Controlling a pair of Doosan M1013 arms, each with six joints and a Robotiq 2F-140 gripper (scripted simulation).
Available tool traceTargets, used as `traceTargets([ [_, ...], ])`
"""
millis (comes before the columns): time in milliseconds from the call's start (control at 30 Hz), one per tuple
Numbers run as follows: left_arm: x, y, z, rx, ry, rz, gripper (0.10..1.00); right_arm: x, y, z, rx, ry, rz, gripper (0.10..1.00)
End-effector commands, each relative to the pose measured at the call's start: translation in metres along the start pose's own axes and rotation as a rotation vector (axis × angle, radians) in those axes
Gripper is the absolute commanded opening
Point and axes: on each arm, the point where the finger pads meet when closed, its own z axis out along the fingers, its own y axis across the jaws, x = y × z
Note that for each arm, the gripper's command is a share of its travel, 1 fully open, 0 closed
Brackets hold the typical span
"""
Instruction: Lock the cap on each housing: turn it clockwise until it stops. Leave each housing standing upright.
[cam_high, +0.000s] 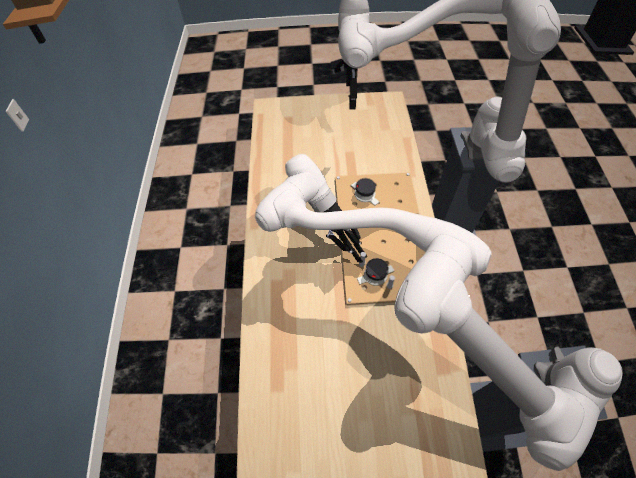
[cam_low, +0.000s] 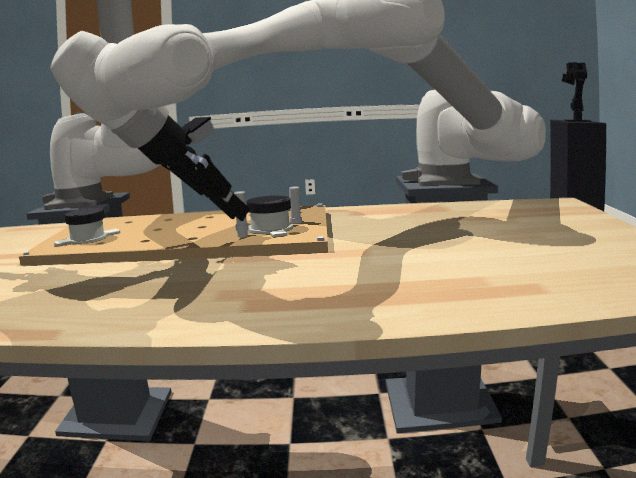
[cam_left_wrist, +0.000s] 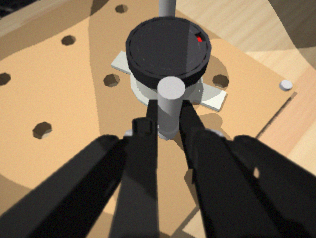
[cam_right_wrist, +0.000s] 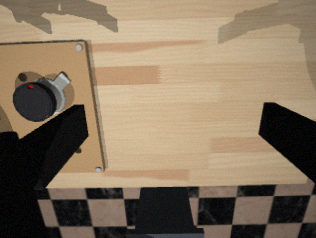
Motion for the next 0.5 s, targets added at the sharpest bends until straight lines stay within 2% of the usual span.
traceTargets([
  [0,-0.0003,0.0001,-0.0001,0.0,-0.002,0.0,0.099,0.0002,-0.0001,-0.0007,0.0,0.001,0.0,1.0],
  [467,-0.0037,0.0,0.0033,0.0,-0.002,0.0,0.099,0.0002,-0.0001,-0.0007,0.0,0.001,0.0,1.0],
])
